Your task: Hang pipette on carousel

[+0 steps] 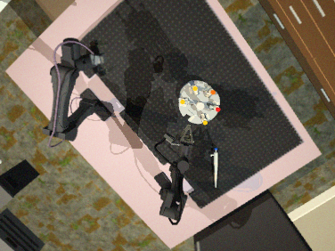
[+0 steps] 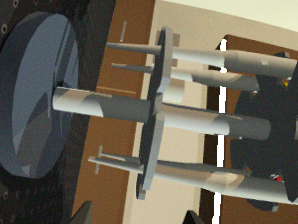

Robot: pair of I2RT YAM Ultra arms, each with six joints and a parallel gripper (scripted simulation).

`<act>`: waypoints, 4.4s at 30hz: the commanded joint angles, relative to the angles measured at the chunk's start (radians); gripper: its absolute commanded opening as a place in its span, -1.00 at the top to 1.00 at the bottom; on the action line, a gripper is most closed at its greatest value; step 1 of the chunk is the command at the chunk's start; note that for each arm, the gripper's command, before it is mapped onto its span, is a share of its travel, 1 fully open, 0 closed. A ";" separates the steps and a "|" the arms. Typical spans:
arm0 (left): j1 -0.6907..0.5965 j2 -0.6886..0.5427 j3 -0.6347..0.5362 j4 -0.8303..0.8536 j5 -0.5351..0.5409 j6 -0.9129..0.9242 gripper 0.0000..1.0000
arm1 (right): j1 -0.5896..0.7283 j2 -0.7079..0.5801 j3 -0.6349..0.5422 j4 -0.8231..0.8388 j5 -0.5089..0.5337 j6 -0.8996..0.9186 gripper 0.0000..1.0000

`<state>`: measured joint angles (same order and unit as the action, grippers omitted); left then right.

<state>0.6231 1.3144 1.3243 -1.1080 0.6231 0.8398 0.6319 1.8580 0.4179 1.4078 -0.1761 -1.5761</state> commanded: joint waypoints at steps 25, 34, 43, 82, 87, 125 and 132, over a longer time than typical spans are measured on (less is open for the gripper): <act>0.009 0.001 0.015 0.012 0.021 0.007 -1.00 | -0.233 -0.644 -0.198 -0.434 0.021 0.451 -1.00; 0.009 0.001 0.015 0.012 0.021 0.007 -1.00 | -0.398 -0.927 -0.184 -0.768 -0.043 0.604 -1.00; 0.009 0.001 0.015 0.012 0.021 0.007 -1.00 | -0.682 -1.090 0.016 -1.341 -0.207 0.763 -1.00; 0.009 0.001 0.015 0.012 0.021 0.007 -1.00 | -1.040 -0.426 0.941 -2.485 -0.270 0.986 -0.09; 0.009 0.001 0.015 0.012 0.021 0.007 -1.00 | -0.963 -0.379 0.947 -2.494 -0.190 1.097 -0.09; 0.009 0.001 0.015 0.012 0.021 0.007 -1.00 | -0.667 -0.080 1.231 -2.805 0.179 1.048 -0.09; 0.009 0.001 0.015 0.012 0.021 0.007 -1.00 | -0.666 -0.080 1.230 -2.805 0.179 0.831 -0.09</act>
<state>0.6231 1.3144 1.3243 -1.1080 0.6231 0.8398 -0.0410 1.8057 1.6165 -1.3930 0.0025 -0.6014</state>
